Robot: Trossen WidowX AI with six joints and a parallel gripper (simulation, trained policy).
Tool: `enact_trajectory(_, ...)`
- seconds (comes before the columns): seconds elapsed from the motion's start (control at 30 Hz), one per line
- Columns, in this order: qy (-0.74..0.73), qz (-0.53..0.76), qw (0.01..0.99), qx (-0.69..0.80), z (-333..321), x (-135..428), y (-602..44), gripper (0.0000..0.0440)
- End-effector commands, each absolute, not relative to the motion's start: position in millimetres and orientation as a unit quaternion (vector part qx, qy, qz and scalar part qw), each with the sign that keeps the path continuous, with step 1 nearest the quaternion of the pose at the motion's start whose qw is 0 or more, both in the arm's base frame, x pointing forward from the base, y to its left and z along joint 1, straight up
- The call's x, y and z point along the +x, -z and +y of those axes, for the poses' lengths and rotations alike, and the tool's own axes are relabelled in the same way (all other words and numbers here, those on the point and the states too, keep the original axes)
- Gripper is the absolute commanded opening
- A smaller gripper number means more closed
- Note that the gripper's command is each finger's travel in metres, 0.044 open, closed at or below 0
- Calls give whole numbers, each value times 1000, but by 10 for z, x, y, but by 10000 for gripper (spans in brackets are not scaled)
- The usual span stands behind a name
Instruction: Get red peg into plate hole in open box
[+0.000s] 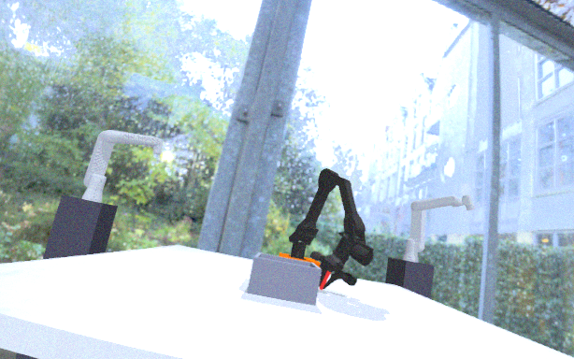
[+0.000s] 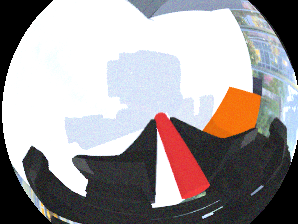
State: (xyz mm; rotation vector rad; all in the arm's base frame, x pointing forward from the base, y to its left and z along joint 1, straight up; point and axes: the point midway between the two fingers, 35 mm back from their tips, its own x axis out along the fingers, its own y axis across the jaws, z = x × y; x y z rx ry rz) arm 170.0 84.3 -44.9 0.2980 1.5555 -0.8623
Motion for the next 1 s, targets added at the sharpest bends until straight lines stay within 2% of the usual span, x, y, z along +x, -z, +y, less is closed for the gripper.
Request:
enact_trajectory(0.0,380,674,623,116,796,1732,410,0)
enact_trajectory(0.97,431,582,673,149,291,2448,-772,0)
